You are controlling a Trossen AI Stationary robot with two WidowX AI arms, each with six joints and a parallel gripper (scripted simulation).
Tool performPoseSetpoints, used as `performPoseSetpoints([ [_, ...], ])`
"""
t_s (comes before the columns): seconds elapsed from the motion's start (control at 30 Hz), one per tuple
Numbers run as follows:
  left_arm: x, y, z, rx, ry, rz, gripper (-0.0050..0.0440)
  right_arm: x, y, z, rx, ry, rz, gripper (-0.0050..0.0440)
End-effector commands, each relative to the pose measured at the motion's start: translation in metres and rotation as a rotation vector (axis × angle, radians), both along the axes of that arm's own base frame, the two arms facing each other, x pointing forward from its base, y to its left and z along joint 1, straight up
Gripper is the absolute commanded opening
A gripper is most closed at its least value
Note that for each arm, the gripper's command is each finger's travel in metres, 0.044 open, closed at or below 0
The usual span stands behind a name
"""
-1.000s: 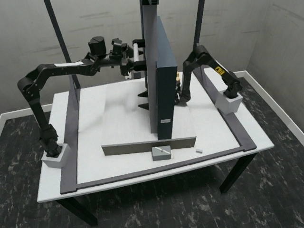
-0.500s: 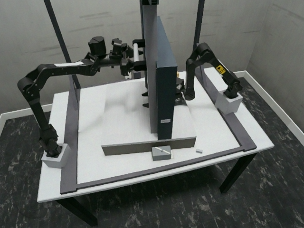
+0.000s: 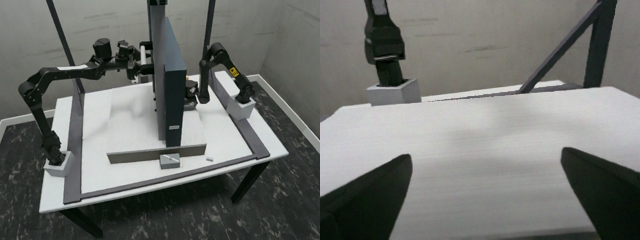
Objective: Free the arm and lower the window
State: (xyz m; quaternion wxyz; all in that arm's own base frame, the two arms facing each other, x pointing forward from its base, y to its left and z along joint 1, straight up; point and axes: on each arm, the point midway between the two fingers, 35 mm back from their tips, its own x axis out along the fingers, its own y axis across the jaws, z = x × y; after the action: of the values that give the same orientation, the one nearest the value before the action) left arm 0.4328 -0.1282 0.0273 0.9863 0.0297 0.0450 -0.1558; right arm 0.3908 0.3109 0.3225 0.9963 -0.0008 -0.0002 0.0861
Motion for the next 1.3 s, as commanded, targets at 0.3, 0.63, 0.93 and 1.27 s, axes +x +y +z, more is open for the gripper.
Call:
performPoseSetpoints([
  [0.3,-0.016,0.006,0.014,0.004,0.003,-0.001,0.04,-0.009,-0.008,0.095,0.159,-0.151,0.023,0.04],
  [0.63,-0.03,0.011,0.035,0.007,0.004,0.0,0.04,-0.009,-0.008,0.095,0.159,-0.151,0.023,0.04],
  [0.93,-0.047,0.016,0.051,0.008,0.009,0.0,0.04,-0.009,-0.008,0.095,0.159,-0.151,0.023,0.04],
  [1.27,-0.069,0.023,0.066,0.008,0.009,0.0,0.04,-0.009,-0.008,0.095,0.159,-0.151,0.023,0.04],
])
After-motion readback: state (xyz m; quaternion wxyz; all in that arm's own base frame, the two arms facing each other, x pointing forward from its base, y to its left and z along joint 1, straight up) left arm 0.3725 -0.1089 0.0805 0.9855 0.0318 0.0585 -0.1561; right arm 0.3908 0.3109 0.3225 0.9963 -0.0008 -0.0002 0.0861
